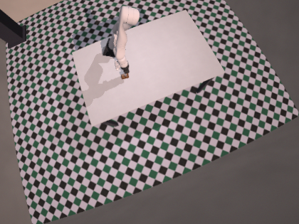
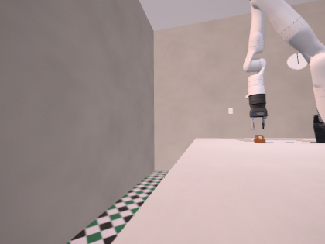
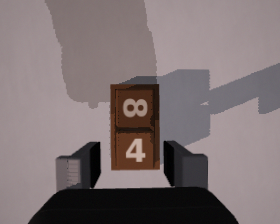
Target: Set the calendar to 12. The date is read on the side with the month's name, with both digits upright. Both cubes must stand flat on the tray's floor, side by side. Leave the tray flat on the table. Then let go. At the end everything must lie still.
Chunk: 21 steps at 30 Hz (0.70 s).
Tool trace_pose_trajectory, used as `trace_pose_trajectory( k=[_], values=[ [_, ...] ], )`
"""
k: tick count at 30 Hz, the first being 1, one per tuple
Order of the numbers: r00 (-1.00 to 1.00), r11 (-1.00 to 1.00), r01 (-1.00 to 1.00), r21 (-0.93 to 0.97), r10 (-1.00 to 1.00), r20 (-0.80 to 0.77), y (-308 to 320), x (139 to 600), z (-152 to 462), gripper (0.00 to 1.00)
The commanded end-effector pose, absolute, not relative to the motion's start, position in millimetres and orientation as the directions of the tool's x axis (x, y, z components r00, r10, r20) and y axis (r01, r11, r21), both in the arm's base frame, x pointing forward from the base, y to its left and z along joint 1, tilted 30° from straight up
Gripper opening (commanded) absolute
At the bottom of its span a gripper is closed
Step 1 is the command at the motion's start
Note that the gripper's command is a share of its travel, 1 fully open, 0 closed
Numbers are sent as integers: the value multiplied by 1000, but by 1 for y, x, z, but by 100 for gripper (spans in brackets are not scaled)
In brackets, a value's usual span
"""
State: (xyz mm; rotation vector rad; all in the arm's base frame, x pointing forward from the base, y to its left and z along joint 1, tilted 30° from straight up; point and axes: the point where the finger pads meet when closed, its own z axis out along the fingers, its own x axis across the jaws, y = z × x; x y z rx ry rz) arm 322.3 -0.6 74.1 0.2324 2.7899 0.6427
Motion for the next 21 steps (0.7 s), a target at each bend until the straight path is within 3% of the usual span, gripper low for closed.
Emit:
trace_pose_trajectory(
  k=[1, 21],
  values=[
    [-952, 887, 98, 451, 215, -216, 1, 321, 69, 87],
    [-952, 887, 98, 451, 215, -216, 8, 326, 55, 87]
  ],
)
